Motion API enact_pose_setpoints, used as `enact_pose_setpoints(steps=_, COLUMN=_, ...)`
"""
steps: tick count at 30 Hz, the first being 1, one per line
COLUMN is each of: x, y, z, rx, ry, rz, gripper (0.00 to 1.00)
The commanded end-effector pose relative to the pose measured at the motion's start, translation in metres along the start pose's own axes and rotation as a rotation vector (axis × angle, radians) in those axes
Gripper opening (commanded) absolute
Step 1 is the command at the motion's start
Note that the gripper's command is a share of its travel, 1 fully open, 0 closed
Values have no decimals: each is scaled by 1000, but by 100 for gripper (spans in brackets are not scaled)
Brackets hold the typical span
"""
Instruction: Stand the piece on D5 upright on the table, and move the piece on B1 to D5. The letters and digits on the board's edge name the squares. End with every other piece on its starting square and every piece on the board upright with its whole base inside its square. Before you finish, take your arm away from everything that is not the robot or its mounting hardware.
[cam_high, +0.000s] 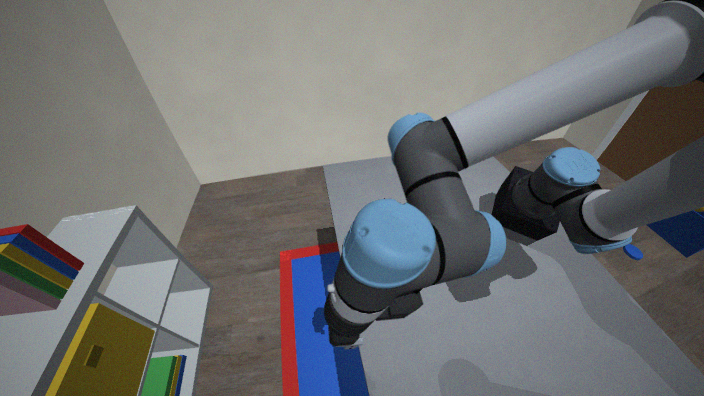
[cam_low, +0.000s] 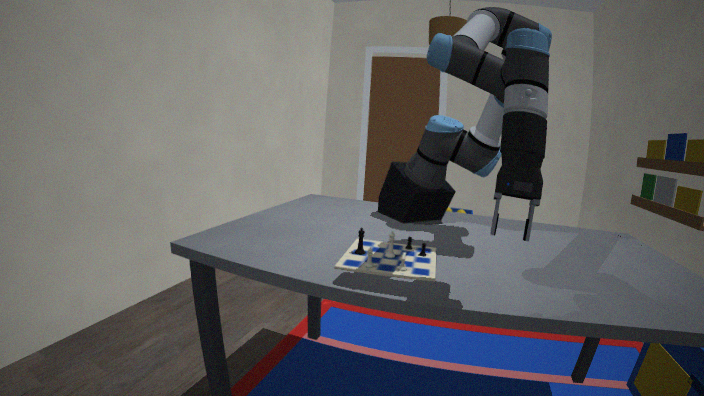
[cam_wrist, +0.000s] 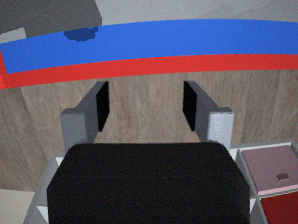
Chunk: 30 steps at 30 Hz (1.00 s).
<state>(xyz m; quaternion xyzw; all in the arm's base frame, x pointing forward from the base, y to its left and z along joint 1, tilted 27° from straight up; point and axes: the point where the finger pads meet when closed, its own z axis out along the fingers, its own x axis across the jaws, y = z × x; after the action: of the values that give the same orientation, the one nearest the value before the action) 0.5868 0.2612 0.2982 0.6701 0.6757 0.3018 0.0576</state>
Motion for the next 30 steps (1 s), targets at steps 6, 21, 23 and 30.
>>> enact_pose_setpoints(steps=6, x=-135, y=-62, z=-24, rx=177, ry=-203, rz=3, gripper=100)
enact_pose_setpoints(steps=21, x=-256, y=-178, z=-77, rx=481, ry=-345, rz=8, gripper=100)
enact_pose_setpoints(steps=23, x=-272, y=-188, z=-83, rx=546, ry=-334, rz=52, gripper=100)
enact_pose_setpoints(steps=30, x=-305, y=-175, z=-78, rx=656, ry=-260, rz=232, gripper=100)
